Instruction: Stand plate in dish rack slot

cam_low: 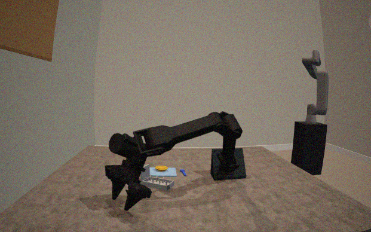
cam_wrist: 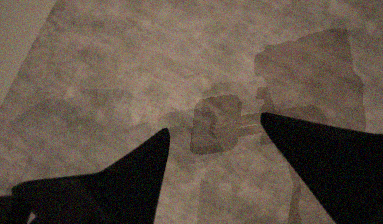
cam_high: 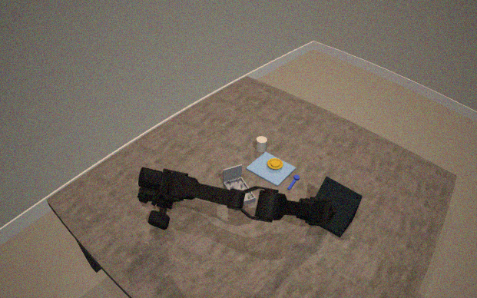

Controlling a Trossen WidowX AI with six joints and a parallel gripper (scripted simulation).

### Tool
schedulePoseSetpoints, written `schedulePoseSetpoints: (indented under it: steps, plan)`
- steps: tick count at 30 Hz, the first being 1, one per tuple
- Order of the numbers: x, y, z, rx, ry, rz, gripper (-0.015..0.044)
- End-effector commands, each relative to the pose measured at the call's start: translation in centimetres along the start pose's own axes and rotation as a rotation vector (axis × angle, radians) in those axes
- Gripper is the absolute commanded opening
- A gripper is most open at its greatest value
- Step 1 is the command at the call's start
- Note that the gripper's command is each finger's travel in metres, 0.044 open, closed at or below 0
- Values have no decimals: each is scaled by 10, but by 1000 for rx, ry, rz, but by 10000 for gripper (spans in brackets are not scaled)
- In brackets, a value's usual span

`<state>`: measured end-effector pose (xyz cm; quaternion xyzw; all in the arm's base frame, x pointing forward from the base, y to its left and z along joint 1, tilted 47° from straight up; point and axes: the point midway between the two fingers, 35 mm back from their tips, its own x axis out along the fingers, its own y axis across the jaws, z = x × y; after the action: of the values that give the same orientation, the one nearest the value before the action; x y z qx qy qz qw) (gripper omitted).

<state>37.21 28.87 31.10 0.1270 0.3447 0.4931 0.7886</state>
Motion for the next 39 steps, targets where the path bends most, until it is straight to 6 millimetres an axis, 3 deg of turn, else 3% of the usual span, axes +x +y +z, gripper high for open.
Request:
schedulePoseSetpoints:
  steps: [1, 3, 7, 11, 17, 22, 29, 35, 39]
  plan:
    - [-8, -44, -9, 45, 27, -87, 400]
    - [-11, -56, -12, 51, 37, -106, 400]
    - [-32, -119, -31, 87, 100, -201, 400]
    - [-55, -169, -52, 127, 158, -265, 400]
    - [-104, -239, -98, 214, 255, -331, 400]
    - [-150, -283, -144, 301, 323, -342, 400]
    - [-220, -318, -218, 439, 376, -284, 400]
    - [-278, -323, -282, 558, 350, -176, 400]
    - [-289, -321, -294, 574, 336, -145, 400]
